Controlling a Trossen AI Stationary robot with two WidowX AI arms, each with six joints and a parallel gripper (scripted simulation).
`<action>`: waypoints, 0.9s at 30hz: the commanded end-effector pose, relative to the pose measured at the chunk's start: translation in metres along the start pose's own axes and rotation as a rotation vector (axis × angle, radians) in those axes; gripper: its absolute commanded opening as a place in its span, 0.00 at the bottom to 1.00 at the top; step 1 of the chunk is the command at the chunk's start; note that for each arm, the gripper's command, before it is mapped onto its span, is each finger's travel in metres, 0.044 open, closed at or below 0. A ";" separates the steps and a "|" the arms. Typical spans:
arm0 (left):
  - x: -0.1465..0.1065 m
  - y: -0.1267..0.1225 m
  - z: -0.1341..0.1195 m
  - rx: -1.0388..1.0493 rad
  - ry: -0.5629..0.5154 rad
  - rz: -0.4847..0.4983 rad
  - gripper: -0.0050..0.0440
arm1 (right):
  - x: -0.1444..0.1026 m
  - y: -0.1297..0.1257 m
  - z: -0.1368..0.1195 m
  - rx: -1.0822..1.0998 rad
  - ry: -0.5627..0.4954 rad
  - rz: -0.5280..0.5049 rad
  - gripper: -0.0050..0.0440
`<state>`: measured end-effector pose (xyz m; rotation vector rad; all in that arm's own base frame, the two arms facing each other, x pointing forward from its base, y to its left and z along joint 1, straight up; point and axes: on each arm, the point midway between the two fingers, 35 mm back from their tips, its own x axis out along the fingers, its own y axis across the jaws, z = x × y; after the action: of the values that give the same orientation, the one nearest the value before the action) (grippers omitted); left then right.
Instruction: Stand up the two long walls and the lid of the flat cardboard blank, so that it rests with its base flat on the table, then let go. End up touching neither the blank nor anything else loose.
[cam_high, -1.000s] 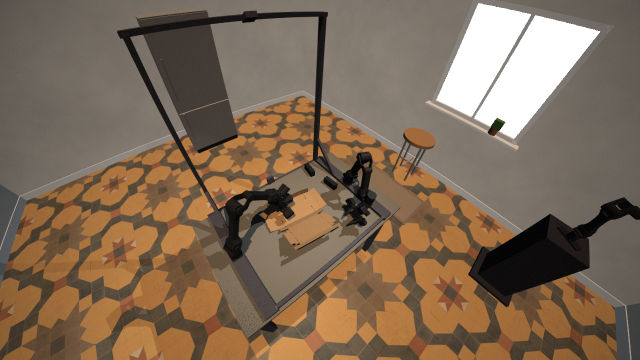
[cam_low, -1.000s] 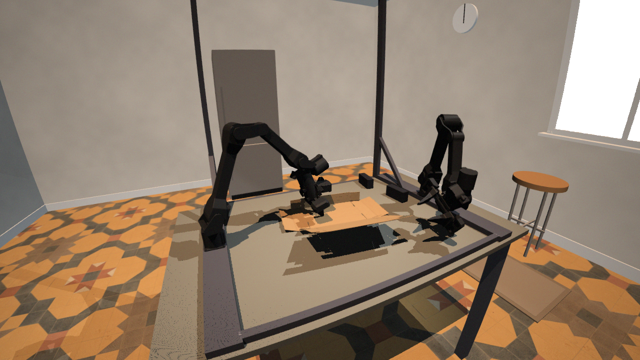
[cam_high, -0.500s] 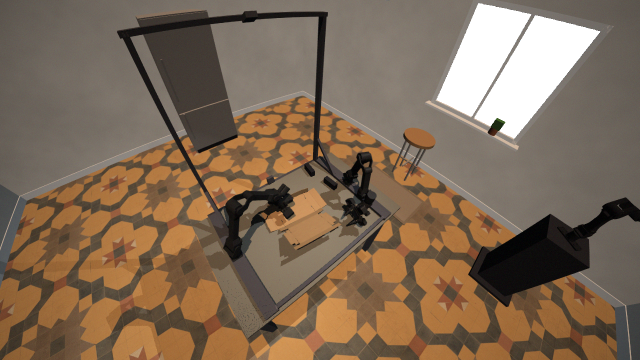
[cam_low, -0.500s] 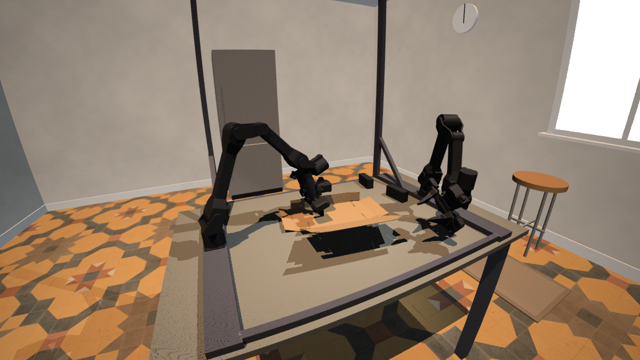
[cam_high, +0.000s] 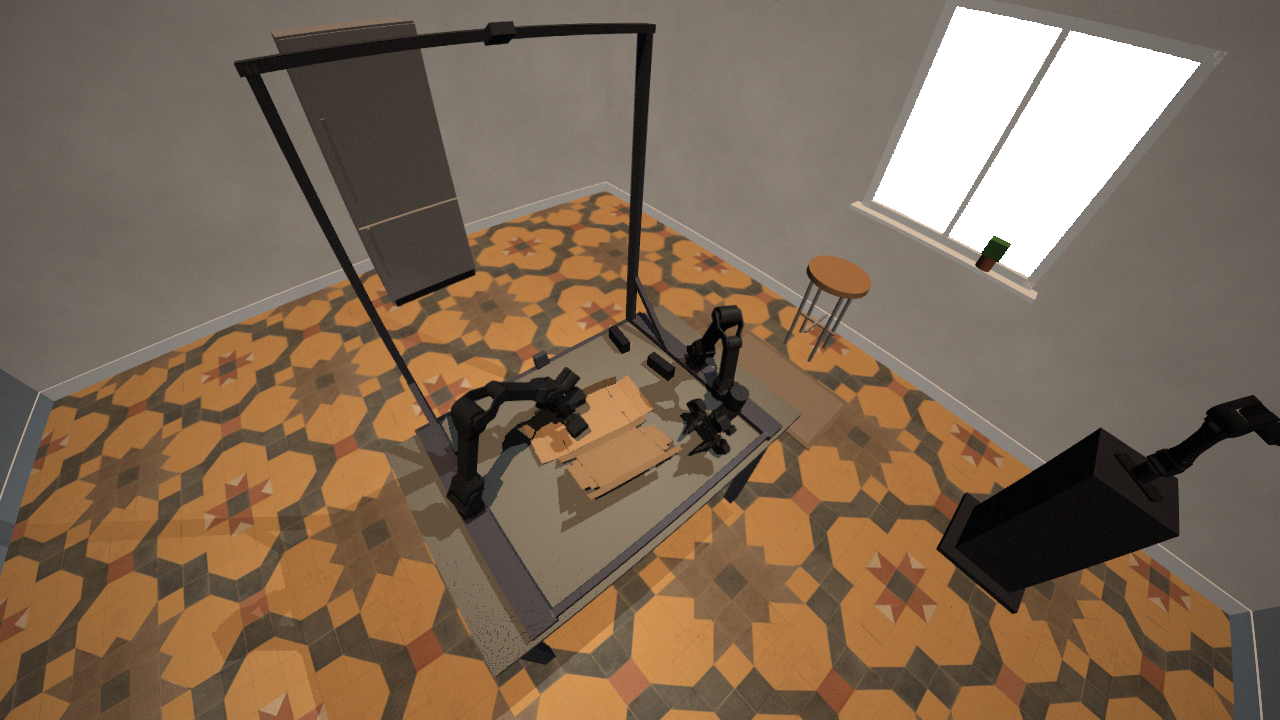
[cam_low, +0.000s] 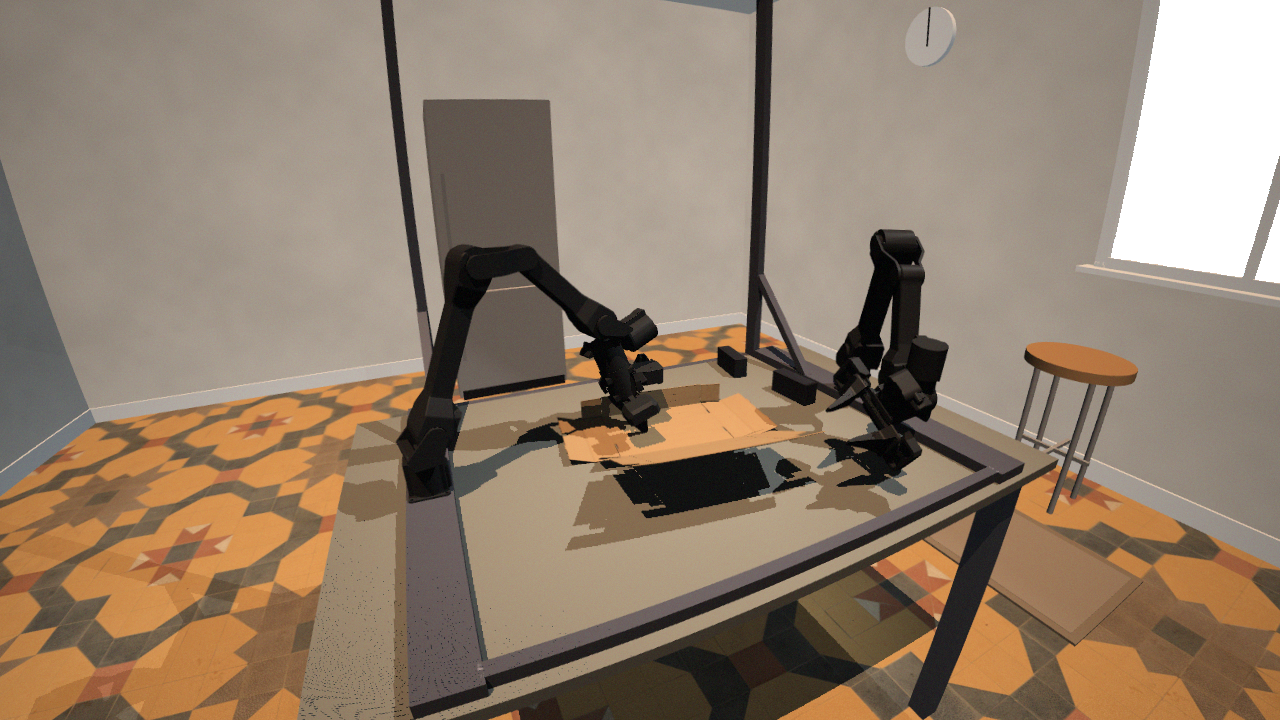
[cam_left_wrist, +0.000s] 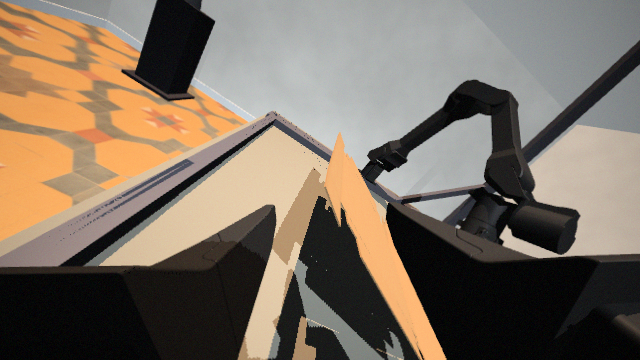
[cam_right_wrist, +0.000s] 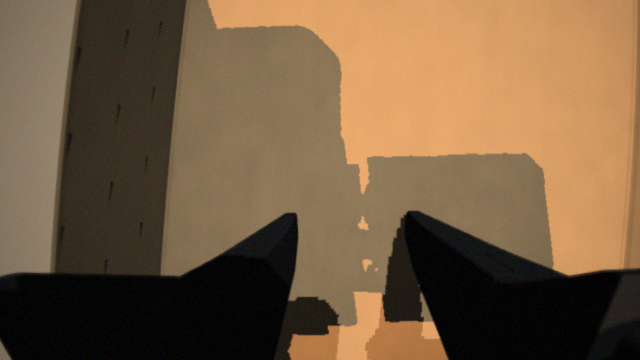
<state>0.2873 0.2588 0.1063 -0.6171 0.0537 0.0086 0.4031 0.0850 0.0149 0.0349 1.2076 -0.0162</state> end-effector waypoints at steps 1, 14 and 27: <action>0.008 0.000 0.007 0.013 -0.009 0.001 0.67 | 0.027 -0.006 -0.035 -0.002 0.121 -0.019 0.51; 0.029 -0.002 0.007 0.013 -0.010 -0.001 0.67 | 0.027 -0.006 -0.035 -0.001 0.120 -0.019 0.51; 0.048 -0.004 0.007 0.014 -0.011 -0.002 0.67 | 0.027 -0.005 -0.034 -0.001 0.118 -0.019 0.51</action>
<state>0.3262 0.2569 0.1072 -0.6149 0.0531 0.0084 0.4031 0.0850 0.0149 0.0349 1.2076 -0.0162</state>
